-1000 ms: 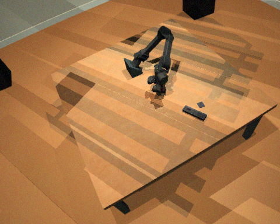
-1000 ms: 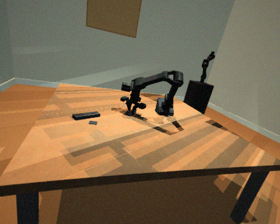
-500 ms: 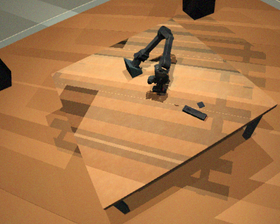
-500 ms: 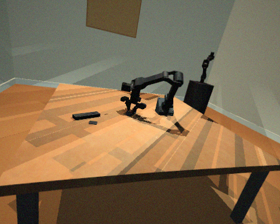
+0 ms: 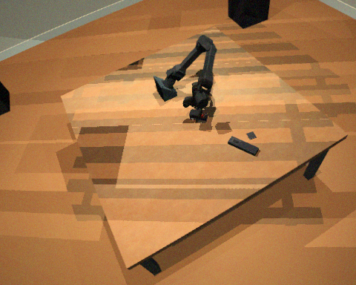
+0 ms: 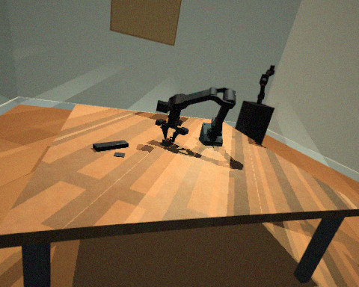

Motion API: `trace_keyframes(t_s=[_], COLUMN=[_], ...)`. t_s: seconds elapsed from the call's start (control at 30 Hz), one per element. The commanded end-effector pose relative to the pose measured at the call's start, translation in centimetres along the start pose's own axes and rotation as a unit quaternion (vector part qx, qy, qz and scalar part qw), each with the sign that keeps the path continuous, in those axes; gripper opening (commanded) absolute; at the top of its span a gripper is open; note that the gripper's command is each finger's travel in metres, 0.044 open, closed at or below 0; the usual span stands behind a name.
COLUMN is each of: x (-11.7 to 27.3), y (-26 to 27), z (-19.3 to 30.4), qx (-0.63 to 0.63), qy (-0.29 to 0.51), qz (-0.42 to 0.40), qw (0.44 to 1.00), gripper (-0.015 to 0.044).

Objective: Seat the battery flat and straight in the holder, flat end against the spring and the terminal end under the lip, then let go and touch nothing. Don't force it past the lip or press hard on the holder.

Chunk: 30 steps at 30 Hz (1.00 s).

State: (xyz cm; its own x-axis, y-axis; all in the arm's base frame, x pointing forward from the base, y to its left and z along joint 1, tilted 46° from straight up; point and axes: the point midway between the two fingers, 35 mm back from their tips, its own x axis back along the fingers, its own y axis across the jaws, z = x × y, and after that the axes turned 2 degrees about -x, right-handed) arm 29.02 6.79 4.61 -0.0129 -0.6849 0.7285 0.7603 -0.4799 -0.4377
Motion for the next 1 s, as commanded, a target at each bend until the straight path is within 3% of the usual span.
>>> trace_keyframes(t_s=[0.0, 0.2, 0.97], x=[1.9, 6.9, 7.5], y=[0.5, 0.5, 0.6], z=[0.1, 0.0, -0.3], qx=[0.003, 0.005, 0.005], qy=[0.002, 0.002, 0.002], qz=[-0.006, -0.008, -0.008], qw=[1.000, 1.000, 1.000], gripper=[0.0285, 0.0440, 0.0440])
